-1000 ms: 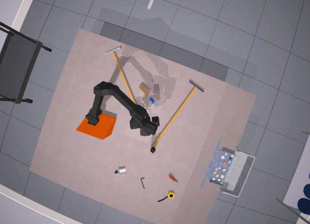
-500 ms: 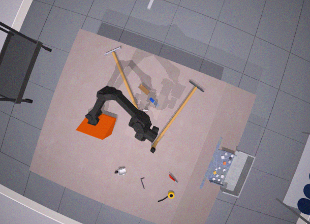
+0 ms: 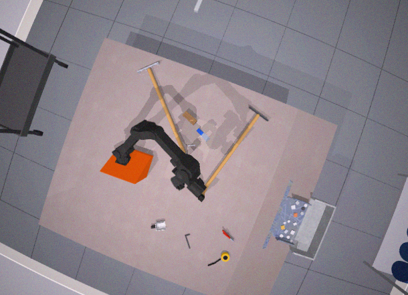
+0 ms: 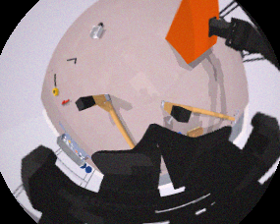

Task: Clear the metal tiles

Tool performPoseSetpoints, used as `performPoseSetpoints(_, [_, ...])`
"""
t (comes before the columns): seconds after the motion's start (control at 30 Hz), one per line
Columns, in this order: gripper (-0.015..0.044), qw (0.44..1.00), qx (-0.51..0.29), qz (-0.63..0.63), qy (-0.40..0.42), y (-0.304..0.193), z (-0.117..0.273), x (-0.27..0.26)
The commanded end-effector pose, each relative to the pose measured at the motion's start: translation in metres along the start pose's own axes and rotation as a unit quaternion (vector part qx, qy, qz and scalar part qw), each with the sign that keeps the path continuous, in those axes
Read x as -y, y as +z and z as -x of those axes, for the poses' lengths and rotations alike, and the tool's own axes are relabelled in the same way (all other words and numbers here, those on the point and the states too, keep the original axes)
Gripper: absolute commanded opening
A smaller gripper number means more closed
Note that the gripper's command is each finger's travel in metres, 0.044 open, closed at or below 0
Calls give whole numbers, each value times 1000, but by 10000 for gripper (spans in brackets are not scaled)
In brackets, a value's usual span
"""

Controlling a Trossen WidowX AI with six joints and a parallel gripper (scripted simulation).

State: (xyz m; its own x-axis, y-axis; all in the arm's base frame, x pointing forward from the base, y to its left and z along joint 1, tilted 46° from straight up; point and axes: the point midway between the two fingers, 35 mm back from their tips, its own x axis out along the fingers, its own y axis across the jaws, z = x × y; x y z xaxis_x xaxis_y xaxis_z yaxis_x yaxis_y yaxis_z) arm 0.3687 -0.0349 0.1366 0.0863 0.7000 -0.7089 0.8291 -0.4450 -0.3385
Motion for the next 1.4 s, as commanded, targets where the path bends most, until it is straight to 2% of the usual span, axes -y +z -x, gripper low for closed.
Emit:
performPoseSetpoints(0.0, [0,998,5,-62,-13,7,1,-3])
performPoseSetpoints(0.13, [0,993,8,-118,-23,11,5,-4])
performPoseSetpoints(0.43, [0,992,9,-121,-23,11,2,-5])
performPoseSetpoints(1.37, [0,992,8,-126,-23,10,-57,-4])
